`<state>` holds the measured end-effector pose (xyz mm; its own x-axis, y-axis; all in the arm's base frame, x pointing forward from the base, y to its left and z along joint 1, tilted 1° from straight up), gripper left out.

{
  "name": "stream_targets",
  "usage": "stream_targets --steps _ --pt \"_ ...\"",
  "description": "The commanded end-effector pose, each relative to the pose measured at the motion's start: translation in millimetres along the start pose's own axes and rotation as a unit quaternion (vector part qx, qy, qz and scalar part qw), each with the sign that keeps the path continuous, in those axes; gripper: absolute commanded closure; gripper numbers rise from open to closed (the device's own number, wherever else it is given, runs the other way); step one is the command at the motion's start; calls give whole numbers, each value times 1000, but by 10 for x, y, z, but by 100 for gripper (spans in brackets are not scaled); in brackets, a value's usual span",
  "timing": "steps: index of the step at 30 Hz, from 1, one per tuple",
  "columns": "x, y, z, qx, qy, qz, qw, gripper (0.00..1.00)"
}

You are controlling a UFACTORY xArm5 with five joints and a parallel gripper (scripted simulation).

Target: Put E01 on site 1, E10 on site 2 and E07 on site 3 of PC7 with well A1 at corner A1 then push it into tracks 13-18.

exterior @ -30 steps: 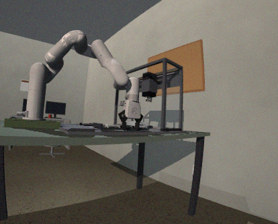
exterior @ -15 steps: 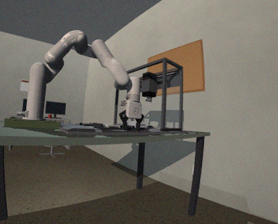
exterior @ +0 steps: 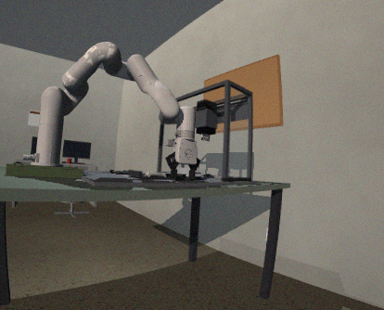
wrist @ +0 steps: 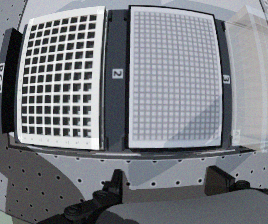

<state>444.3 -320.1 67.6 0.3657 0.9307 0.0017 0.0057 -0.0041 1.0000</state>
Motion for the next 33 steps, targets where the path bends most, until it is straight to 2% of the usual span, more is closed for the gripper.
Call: stream_targets --steps 1,12,33 --pt "-46 17 14 -4 0 9 1000 0" --pt "-63 17 17 -4 0 9 1000 0" --pt "-69 334 15 -4 0 9 1000 0"
Point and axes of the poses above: the point where the finger pads meet when closed, its own y axis back along the fingers, its own z axis across the jaws, x = y × z, the point moved 8 cm from there along y, back along the fingers, and after that the axes turned 11 degrees about -y, right-handed, at the moved point
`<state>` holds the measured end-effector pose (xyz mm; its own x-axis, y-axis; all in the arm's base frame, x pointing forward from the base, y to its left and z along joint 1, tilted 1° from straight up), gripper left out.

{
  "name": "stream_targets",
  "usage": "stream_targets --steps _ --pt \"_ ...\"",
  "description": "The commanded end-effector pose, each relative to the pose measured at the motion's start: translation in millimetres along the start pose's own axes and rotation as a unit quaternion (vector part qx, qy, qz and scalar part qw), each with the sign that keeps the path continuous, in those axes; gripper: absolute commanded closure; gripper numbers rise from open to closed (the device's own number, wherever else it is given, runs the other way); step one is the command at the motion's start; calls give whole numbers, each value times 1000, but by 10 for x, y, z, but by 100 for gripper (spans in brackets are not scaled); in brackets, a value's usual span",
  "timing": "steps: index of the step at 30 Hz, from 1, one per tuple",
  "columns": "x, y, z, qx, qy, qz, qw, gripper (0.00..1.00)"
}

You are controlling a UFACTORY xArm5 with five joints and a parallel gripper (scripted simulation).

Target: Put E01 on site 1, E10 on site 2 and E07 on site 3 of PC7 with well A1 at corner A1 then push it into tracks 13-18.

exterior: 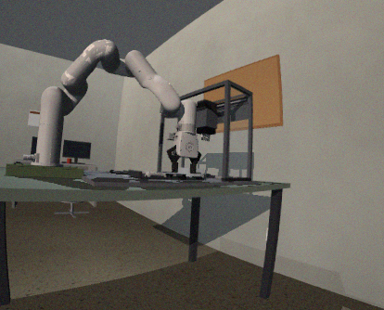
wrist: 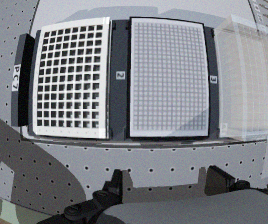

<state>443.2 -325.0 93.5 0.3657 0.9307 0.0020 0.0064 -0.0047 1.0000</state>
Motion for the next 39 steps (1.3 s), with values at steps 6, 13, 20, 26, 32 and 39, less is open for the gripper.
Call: stream_targets --steps 6,13,20,26,32,39 --pt "-21 175 8 -5 0 8 1000 0" --pt "-22 258 7 -5 0 8 1000 0" --pt "-24 375 6 -5 0 8 1000 0" --pt "-26 475 5 -5 0 8 1000 0" --pt "-27 542 5 -5 0 8 1000 0" --pt "-29 659 4 -5 0 8 1000 0"
Point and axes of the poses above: the point where the finger pads meet when closed, its own y axis back along the fingers, its own z axis across the jaws, x = y × z, the point moved 8 cm from there along y, back along the fingers, and after that the axes turned 11 degrees about -y, right-handed, at the moved point
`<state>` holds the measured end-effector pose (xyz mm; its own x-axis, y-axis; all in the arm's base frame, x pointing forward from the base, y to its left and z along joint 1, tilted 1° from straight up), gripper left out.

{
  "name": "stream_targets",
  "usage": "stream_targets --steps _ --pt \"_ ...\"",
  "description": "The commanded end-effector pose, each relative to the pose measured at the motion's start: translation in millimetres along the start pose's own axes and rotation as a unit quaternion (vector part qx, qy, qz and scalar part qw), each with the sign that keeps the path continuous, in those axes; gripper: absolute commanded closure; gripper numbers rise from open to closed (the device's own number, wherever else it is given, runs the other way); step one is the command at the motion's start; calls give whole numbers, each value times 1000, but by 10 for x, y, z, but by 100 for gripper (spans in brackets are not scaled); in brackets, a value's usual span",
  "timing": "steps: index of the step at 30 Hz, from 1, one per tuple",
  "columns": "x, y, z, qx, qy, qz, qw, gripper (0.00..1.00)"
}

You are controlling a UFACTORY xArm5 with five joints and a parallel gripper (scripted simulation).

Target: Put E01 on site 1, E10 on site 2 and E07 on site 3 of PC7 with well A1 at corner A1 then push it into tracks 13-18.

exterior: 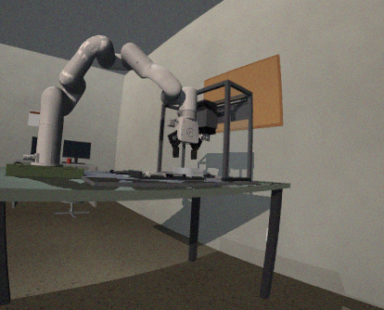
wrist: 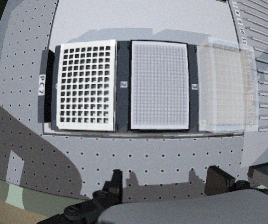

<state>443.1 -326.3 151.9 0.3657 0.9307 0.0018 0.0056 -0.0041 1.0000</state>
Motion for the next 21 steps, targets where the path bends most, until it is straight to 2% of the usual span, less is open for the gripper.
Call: stream_targets --steps 1,17,21 --pt "-18 91 5 -4 0 9 1000 0" --pt "-23 324 3 -4 0 9 1000 0" --pt "-23 324 3 -4 0 9 1000 0"
Point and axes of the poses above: the point where the finger pads meet when closed, its own y axis back along the fingers, its own z axis across the jaws, x = y × z, the point moved 8 cm from there along y, back along the fingers, and after that the axes turned 11 degrees about -y, right-handed, at the moved point
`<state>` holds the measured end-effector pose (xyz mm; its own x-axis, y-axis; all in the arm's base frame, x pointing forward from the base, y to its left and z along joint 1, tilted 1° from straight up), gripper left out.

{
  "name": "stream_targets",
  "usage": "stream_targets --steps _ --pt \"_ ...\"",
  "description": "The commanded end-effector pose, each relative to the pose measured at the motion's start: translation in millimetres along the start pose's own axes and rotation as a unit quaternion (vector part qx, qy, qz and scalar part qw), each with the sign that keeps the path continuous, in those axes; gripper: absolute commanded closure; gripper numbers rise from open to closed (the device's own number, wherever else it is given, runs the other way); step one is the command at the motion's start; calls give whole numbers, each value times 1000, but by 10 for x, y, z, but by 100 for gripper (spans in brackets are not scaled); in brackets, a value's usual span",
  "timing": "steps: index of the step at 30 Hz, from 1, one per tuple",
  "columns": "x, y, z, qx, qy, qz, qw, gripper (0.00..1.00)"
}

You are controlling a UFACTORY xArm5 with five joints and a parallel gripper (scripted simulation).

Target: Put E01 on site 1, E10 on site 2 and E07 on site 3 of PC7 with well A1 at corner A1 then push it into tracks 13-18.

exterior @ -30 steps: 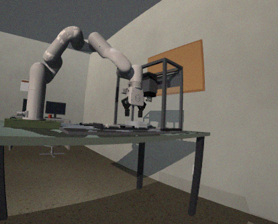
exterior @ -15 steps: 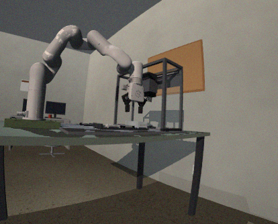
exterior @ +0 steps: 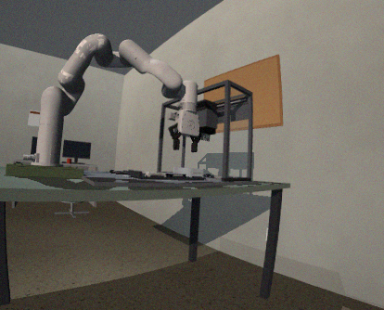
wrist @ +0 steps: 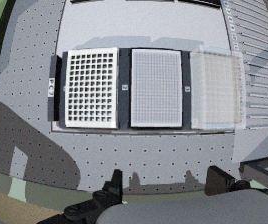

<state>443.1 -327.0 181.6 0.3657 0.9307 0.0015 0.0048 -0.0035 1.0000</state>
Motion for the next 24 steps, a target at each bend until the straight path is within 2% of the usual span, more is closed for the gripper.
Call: stream_targets --steps 1,7,8,17,19,24 --pt "-17 27 3 -4 0 9 1000 0" --pt "-17 27 3 -4 0 9 1000 0" --pt "-2 26 -45 -4 -17 9 1000 19" --pt "132 25 -475 -2 -166 9 986 19" --pt "132 25 -475 -2 -166 9 986 19" --pt "206 25 -713 -1 -247 9 969 19"
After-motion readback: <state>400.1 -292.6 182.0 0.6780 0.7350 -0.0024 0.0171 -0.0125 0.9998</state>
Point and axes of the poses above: the point where the finger pads meet when closed, its own y axis back along the fingers, its own z axis across the jaws, x = y × z, the point moved 8 cm from there along y, back along the fingers, and after that the axes turned 11 degrees about -y, right-handed, at the moved point
